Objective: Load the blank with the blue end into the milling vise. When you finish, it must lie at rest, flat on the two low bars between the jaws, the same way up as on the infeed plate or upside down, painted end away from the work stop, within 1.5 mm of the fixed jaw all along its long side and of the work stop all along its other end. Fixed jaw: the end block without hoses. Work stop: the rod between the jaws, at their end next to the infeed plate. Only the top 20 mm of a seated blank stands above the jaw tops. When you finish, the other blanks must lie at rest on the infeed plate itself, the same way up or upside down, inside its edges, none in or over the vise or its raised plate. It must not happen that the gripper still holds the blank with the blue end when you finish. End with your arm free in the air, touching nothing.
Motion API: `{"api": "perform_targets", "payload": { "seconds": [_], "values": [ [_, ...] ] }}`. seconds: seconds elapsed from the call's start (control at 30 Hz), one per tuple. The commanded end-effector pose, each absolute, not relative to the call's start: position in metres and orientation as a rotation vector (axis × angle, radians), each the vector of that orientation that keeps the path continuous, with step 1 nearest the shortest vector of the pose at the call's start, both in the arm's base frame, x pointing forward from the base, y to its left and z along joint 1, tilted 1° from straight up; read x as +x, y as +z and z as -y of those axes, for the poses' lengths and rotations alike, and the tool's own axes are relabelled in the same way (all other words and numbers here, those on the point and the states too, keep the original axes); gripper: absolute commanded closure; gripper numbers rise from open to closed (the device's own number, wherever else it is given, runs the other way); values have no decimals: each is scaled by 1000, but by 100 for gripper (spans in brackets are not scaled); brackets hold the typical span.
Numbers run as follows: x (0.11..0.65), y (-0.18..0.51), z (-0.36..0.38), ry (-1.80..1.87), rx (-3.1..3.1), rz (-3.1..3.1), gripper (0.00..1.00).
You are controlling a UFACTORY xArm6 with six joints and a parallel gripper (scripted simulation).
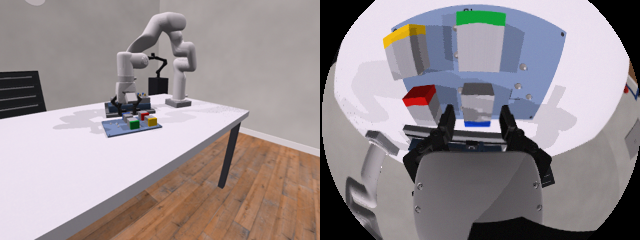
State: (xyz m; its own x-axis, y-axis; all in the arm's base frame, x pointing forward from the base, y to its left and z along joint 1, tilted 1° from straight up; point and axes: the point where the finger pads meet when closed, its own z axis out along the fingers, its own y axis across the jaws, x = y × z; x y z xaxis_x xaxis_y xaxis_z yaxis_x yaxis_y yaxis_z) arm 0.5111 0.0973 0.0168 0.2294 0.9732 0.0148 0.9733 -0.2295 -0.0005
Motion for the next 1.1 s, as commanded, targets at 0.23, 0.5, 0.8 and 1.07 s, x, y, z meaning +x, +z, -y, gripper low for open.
{"api": "perform_targets", "payload": {
  "seconds": [0.23, 0.5, 0.8, 1.07],
  "values": [
    [513, 13, -98, -24, -2457, 1945, 24],
    [513, 11, -98, -23, -2457, 1945, 24],
    [513, 9, -98, -24, -2457, 1945, 24],
    [513, 9, -98, -24, -2457, 1945, 24]
  ]
}}
